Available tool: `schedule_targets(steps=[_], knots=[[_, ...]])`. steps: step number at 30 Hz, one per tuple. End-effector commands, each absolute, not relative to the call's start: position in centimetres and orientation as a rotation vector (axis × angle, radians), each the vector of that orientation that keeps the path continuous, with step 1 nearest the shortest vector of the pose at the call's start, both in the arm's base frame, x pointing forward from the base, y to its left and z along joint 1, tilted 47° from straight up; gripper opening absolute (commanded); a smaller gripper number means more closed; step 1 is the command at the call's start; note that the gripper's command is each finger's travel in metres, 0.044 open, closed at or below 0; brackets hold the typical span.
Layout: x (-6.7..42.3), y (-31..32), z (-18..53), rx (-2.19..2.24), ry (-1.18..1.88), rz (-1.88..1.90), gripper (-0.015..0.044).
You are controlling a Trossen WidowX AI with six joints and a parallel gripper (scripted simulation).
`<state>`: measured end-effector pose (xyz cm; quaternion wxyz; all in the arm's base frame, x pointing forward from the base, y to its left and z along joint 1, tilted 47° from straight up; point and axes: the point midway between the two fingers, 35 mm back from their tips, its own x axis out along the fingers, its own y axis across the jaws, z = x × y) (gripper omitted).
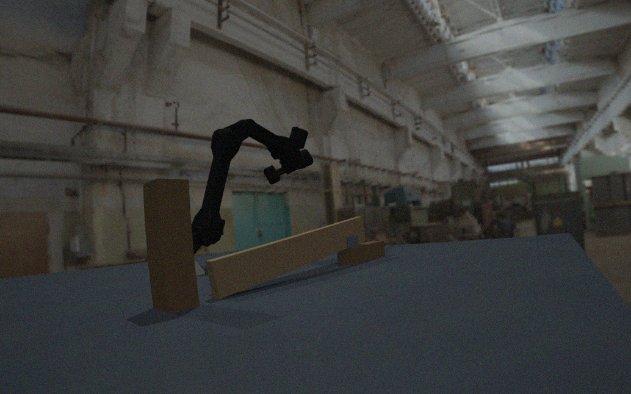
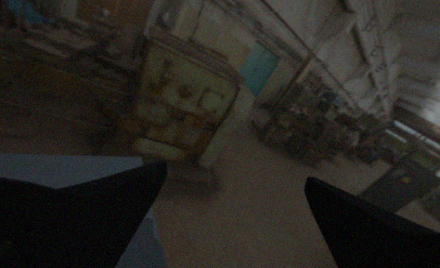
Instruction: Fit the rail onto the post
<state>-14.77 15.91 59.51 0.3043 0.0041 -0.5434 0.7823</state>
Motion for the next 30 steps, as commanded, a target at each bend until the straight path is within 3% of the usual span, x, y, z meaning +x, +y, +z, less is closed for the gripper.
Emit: schedule_targets(steps=[1,17,30], knots=[[-13.0,20.1,57.9,-0.152,-1.392,1.981,0.0440],[-0.4,30.8,51.9,-0.683,-1.170,1.629,0.0440],[14.3,32.7,45.8,-1.039,-0.895,1.368,0.0440]])
